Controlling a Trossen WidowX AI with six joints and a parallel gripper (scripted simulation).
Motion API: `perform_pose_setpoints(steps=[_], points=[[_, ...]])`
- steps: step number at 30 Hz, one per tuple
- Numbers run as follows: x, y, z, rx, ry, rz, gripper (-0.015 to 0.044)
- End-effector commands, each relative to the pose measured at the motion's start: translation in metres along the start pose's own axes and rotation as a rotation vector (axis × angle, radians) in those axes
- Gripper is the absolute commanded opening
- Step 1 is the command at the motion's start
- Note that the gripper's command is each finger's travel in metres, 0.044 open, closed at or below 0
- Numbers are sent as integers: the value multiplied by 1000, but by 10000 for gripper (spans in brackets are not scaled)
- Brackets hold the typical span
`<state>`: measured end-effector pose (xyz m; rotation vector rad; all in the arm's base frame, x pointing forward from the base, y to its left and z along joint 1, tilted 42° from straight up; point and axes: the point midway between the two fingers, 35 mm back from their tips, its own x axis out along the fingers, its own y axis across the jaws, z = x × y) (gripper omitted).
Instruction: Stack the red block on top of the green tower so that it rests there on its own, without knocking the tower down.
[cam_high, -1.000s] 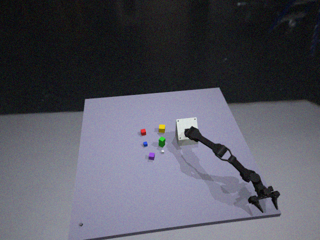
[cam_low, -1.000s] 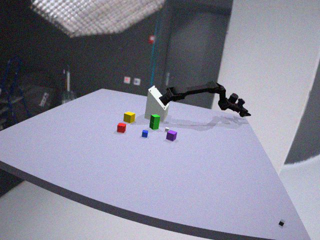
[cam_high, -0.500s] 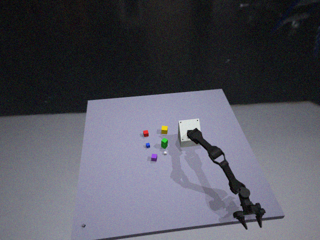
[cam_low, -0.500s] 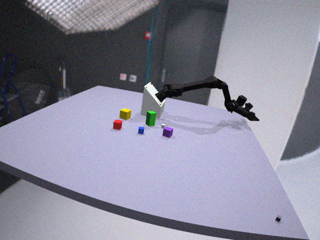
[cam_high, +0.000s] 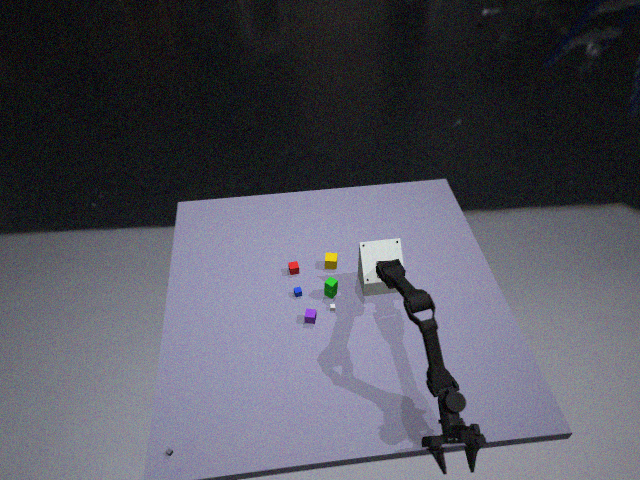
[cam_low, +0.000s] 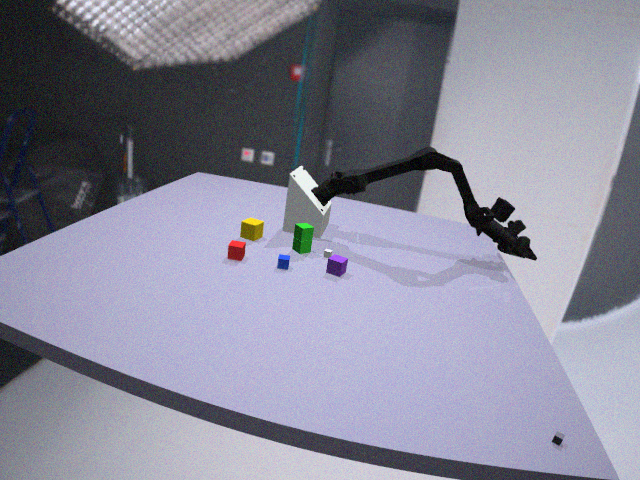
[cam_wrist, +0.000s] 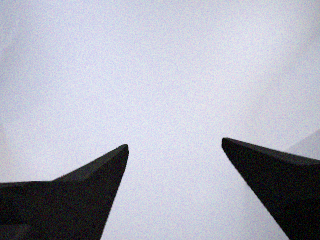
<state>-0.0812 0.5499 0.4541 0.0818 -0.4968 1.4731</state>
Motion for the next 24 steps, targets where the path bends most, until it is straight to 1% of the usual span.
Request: perform_pose_setpoints(steps=[1,11,24], points=[[-3,-40,-10,-16,51,-9,440],[-19,-132,-54,7,229,-46,440],[-70,-230,-113,139,486,-111,440]])
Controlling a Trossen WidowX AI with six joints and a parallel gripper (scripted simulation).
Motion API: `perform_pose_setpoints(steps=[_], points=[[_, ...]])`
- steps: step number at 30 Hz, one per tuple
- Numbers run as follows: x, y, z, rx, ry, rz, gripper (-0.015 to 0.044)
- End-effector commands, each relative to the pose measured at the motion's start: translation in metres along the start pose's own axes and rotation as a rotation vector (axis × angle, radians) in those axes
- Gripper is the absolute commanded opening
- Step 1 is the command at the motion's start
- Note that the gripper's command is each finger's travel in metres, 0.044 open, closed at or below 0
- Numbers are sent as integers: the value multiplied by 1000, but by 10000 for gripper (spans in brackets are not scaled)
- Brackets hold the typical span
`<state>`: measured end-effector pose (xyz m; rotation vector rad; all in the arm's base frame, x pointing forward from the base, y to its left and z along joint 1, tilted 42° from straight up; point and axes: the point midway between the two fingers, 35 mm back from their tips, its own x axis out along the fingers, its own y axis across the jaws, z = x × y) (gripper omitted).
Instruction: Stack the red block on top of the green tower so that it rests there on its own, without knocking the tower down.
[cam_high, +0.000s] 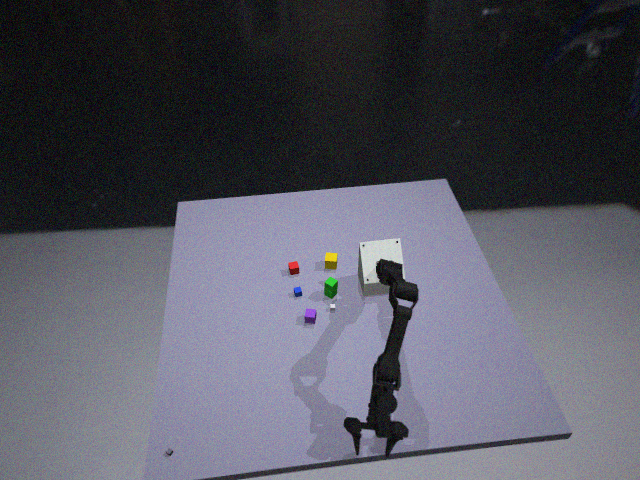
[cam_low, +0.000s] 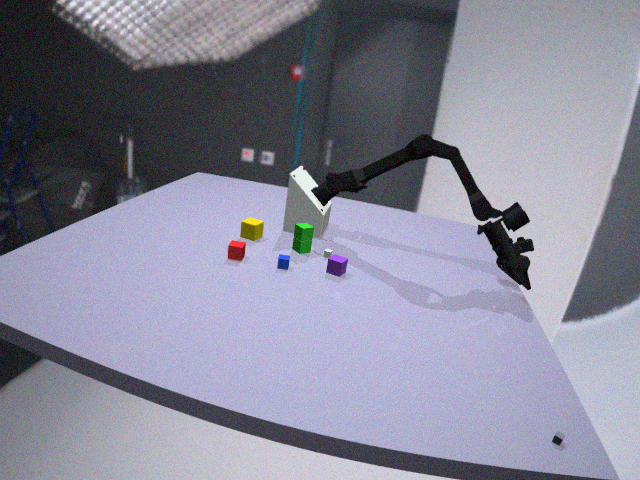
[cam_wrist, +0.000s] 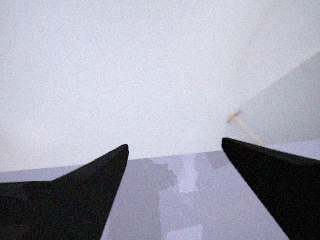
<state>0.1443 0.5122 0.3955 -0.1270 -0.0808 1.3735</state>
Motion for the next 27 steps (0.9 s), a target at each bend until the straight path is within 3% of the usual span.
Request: perform_pose_setpoints(steps=[1,14,20,27], points=[[-11,-34,-22,56,90,-16,440],[-60,-146,-114,233,389,-131,440],[-89,-186,-141,271,443,-247,440],[-130,-247,-214,325,623,-320,440]])
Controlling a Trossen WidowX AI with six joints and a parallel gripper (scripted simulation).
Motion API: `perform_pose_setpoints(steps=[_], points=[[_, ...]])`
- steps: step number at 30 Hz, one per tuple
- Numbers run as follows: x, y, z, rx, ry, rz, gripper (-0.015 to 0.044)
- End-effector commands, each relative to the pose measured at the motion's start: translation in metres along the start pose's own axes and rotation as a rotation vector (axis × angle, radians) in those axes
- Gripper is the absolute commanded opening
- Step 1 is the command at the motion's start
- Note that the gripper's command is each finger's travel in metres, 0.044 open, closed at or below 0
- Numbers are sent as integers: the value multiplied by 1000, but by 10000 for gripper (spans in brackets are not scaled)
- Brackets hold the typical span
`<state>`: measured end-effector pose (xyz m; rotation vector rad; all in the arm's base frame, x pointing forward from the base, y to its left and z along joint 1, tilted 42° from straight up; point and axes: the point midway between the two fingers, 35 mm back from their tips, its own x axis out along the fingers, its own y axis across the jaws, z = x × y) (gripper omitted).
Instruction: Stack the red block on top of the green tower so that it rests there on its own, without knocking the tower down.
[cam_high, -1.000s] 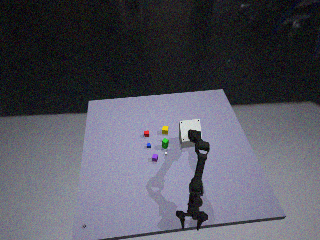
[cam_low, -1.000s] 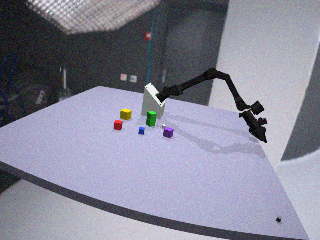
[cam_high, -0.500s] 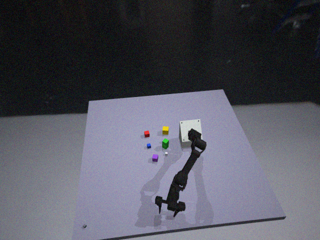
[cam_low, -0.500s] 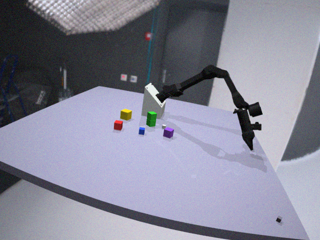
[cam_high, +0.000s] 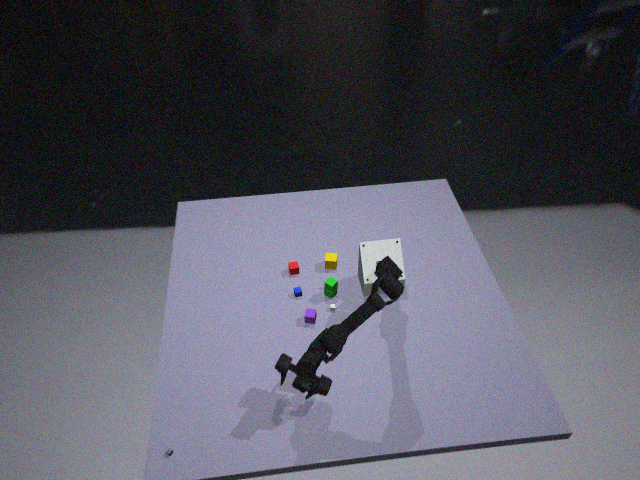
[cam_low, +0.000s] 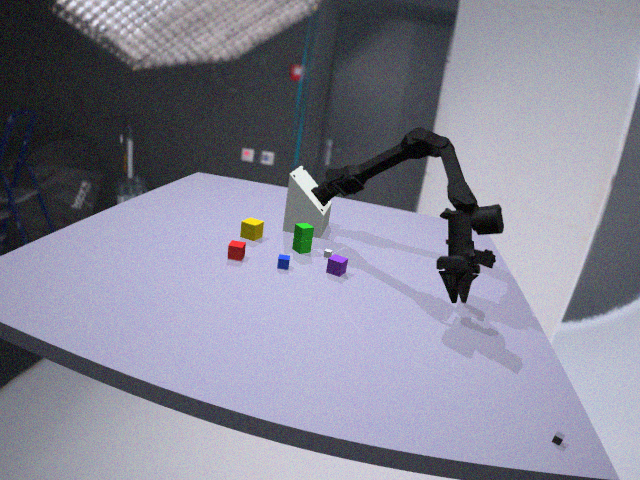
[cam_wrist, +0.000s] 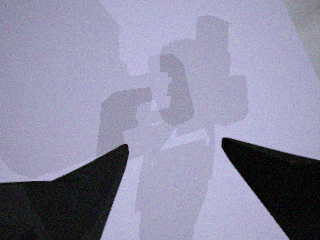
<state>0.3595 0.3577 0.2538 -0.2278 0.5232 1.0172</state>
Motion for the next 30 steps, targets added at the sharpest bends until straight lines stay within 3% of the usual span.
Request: perform_pose_setpoints(steps=[1,16,30], points=[[8,-52,-42,45,114,-47,440],[-22,-194,-192,265,425,-104,440],[-95,-260,-335,567,579,-43,440]])
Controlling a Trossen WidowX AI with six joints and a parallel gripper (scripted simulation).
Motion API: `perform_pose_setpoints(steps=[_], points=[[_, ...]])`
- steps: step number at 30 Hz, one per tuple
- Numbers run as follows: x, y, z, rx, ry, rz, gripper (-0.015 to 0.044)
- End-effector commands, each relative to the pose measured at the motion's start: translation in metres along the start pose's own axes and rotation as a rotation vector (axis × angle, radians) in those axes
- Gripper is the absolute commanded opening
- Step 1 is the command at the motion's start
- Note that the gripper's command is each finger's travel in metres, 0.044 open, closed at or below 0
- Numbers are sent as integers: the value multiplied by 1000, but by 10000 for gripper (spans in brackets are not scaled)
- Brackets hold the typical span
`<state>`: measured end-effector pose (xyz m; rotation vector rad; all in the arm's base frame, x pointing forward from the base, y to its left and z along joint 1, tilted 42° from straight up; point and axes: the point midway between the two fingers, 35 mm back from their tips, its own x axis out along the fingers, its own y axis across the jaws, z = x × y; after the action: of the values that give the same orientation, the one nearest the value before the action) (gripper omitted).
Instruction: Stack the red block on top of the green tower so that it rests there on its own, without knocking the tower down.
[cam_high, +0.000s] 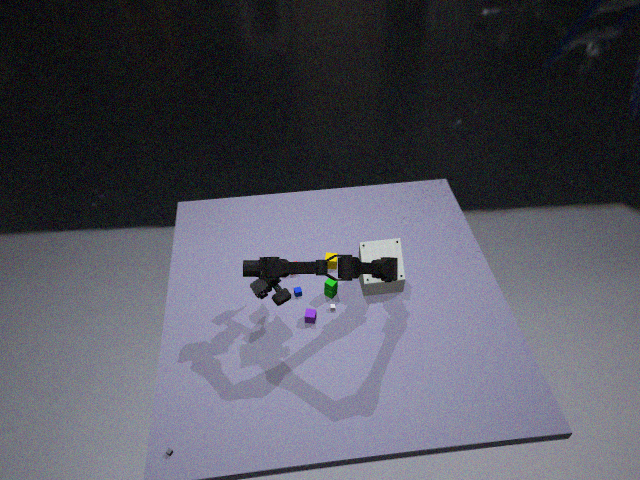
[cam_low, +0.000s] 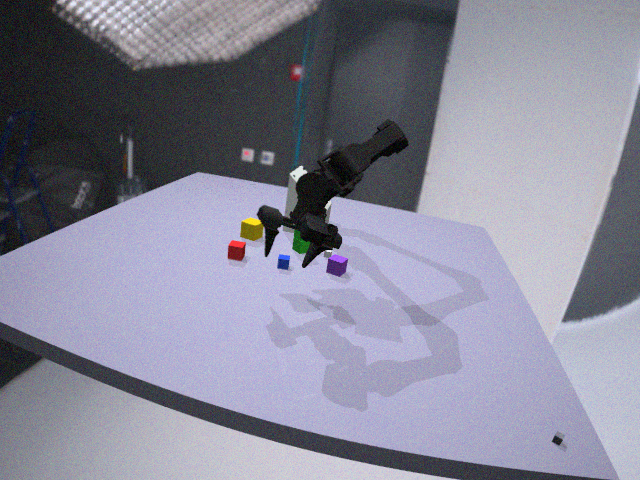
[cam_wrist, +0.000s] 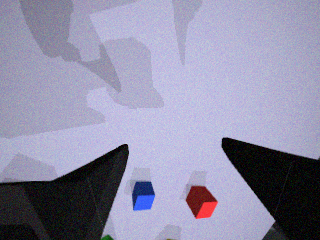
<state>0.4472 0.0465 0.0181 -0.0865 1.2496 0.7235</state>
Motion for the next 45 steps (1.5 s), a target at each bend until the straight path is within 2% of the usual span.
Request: perform_pose_setpoints(steps=[1,9,17,25,32,45], points=[[-1,-33,-36,86,33,49,440],[-5,-77,-109,253,66,162,440],[-11,-97,-172,406,49,285,440],[-7,-92,-171,410,48,288,440],[36,-79,-171,409,47,290,440],[48,-76,-170,409,47,290,440]])
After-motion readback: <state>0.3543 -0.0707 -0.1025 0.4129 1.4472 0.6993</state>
